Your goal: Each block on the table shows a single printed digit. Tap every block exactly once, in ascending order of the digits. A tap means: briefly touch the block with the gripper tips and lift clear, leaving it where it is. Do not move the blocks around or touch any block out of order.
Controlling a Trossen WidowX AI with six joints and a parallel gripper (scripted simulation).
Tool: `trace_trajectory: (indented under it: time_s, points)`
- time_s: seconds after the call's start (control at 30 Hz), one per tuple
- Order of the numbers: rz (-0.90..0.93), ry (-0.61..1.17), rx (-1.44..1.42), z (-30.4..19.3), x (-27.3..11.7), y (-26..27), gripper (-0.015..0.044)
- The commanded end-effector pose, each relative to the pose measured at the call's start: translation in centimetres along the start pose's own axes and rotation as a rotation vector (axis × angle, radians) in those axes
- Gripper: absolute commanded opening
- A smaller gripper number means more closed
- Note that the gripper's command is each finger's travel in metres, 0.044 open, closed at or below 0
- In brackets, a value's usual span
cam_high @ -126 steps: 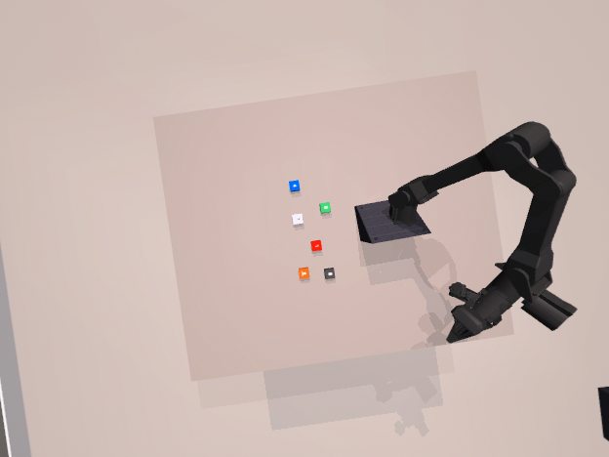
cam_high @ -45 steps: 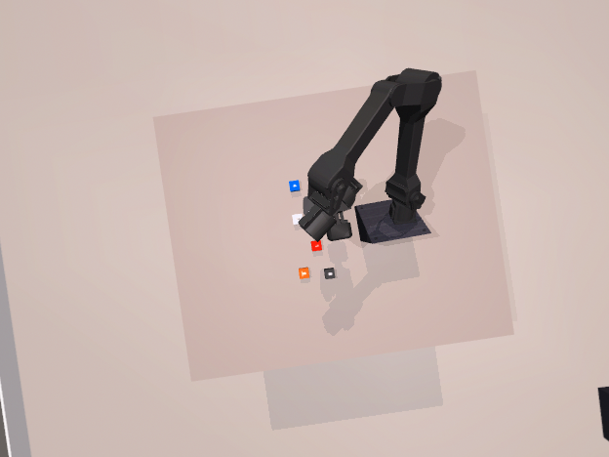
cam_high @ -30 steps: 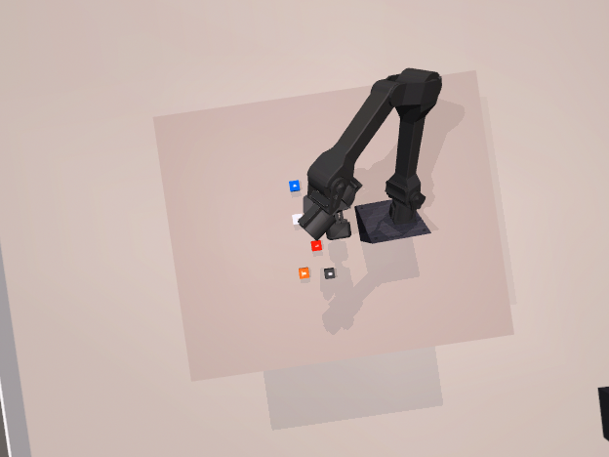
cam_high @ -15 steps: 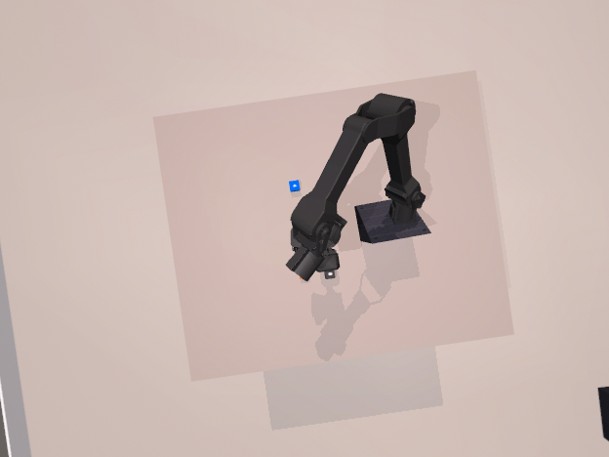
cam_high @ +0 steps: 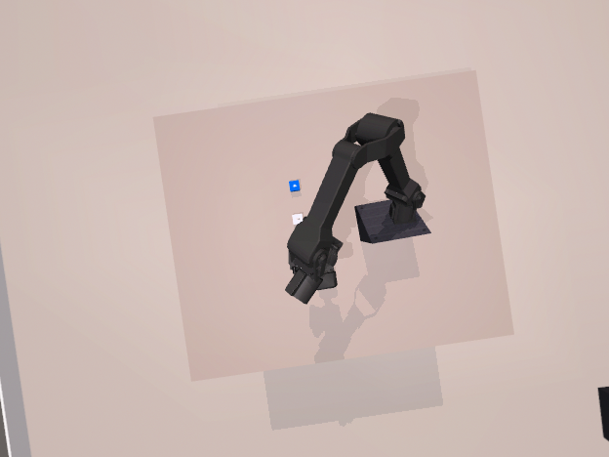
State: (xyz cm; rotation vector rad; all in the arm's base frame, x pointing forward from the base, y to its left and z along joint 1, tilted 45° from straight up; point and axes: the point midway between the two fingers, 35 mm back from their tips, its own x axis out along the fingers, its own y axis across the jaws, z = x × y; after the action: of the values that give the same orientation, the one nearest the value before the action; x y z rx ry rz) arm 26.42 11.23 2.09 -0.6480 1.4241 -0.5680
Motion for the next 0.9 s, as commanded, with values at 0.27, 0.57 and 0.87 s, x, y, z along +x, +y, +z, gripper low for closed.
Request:
trace_trajectory:
  time_s: [0.27,0.57,0.87]
  points:
    - [0.005,0.001,0.008,0.1,0.0,0.2,0.04]
    - [0.011,0.001,0.008,-3.3,-0.2,9.5,0.04]
    - [0.011,0.001,0.008,-3.3,-0.2,9.5,0.04]
